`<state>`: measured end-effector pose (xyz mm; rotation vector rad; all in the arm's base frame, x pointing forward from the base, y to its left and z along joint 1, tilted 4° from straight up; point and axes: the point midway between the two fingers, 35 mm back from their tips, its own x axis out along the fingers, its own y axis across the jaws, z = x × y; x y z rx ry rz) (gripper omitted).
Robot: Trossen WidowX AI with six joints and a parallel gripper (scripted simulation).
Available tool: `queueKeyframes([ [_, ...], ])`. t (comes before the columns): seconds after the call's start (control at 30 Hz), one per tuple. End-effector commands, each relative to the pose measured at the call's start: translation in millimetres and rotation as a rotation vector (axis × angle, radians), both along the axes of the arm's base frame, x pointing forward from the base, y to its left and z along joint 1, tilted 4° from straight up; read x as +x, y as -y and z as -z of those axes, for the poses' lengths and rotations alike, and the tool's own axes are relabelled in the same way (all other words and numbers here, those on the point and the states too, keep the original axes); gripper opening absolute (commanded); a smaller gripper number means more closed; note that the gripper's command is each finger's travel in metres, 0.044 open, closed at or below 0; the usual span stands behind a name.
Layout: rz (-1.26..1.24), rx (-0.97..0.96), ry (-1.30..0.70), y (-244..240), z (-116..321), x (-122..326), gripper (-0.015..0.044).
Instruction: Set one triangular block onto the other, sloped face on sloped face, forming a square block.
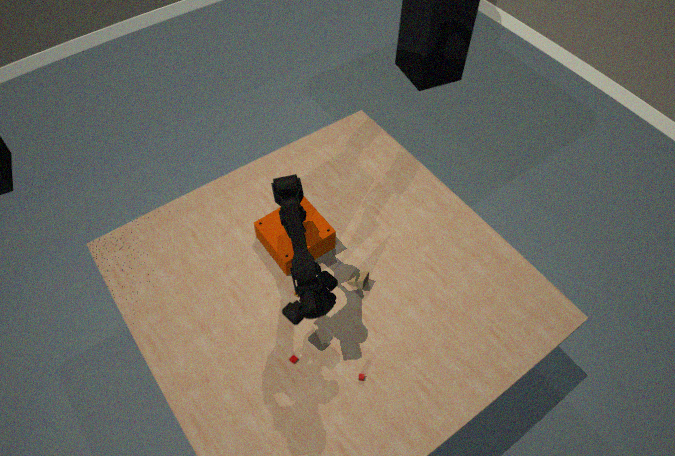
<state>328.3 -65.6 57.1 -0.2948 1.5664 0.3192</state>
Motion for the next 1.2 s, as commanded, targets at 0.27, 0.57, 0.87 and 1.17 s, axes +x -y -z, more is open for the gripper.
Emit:
queueKeyframes([
  [0.27,-0.257,-0.097,0.044,-2.4,-6.0,1.0,0.0000],
  [0.57,-0.257,-0.092,0.044,-27.8,-12.2,-6.7,0.0000],
  [0.87,-0.257,-0.086,0.044,-67.3,-21.6,-24.6,0.0000],
  [1.17,-0.257,-0.081,0.042,-103.3,-29.9,-48.7,0.0000],
])
